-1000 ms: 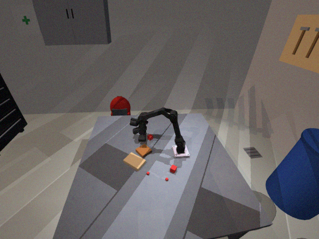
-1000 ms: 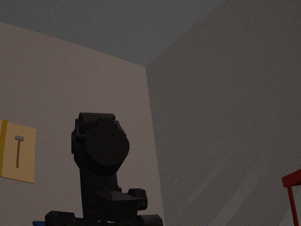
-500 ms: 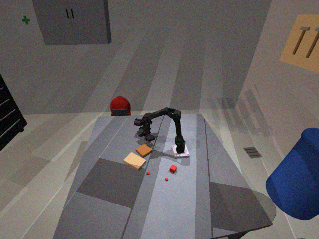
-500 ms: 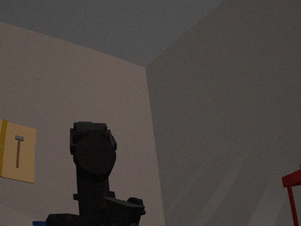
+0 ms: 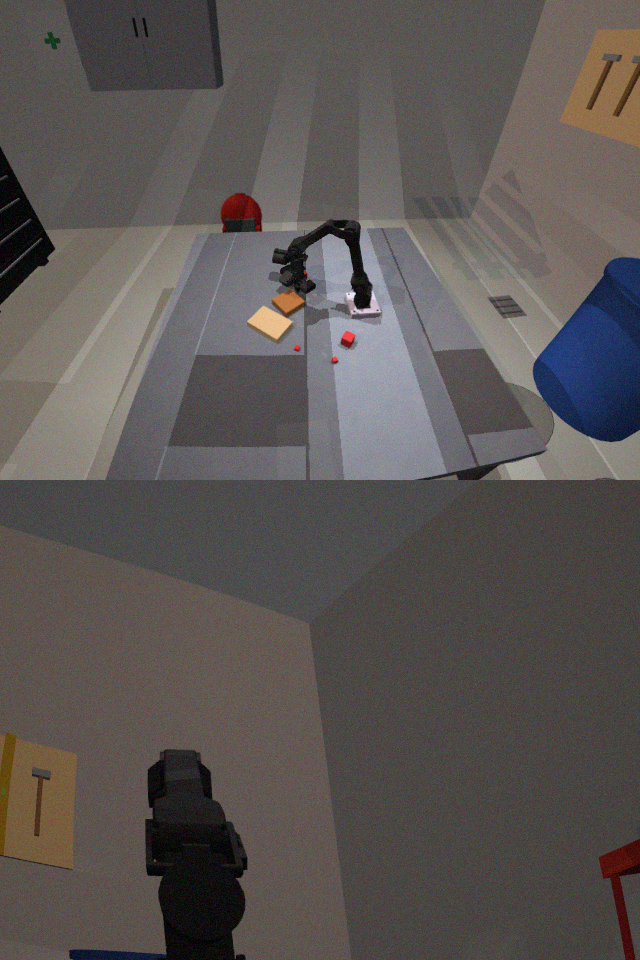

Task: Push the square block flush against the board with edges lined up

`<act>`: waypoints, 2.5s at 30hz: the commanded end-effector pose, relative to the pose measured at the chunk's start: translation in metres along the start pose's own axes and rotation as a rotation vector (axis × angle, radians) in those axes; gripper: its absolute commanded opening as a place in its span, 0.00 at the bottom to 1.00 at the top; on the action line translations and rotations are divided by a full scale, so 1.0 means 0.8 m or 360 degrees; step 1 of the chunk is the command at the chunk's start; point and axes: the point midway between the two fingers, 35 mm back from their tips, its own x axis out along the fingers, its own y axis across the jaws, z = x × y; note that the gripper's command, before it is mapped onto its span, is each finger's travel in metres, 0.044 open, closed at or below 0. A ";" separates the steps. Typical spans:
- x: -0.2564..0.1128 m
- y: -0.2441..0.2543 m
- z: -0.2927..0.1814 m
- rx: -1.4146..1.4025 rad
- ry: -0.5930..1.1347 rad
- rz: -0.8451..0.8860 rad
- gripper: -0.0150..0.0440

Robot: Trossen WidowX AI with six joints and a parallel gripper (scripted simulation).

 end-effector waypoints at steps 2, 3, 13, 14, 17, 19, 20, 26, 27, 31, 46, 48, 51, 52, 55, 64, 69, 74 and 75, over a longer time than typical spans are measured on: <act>0.002 -0.003 0.003 -0.0015 -0.0014 -0.0026 0.25; 0.002 -0.003 0.004 -0.0015 -0.0014 -0.0026 0.25; 0.001 -0.005 0.020 -0.0015 -0.0016 -0.0026 0.25; 0.001 -0.005 0.021 -0.0015 -0.0016 -0.0026 0.25; 0.001 -0.005 0.026 -0.0015 -0.0017 -0.0026 0.25; 0.000 -0.005 0.030 -0.0015 -0.0017 -0.0026 0.25; 0.000 -0.006 0.031 -0.0015 -0.0017 -0.0026 0.25; 0.000 -0.006 0.041 -0.0015 -0.0018 -0.0026 0.25; 0.000 -0.006 0.043 -0.0015 -0.0018 -0.0026 0.25; 0.000 -0.006 0.050 -0.0015 -0.0019 -0.0026 0.25; -0.001 -0.006 0.075 -0.0015 -0.0022 -0.0026 0.25; -0.001 -0.005 0.078 -0.0015 -0.0022 -0.0026 0.25; -0.001 -0.005 0.083 -0.0015 -0.0022 -0.0026 0.25; -0.001 -0.005 0.085 -0.0015 -0.0023 -0.0026 0.25; -0.002 -0.004 0.089 -0.0015 -0.0023 -0.0026 0.25; -0.002 -0.004 0.094 -0.0015 -0.0024 -0.0026 0.25; -0.001 -0.005 0.085 -0.0015 -0.0023 -0.0026 0.25; -0.001 -0.006 0.074 -0.0015 -0.0022 -0.0026 0.25; -0.001 -0.006 0.072 -0.0015 -0.0021 -0.0026 0.25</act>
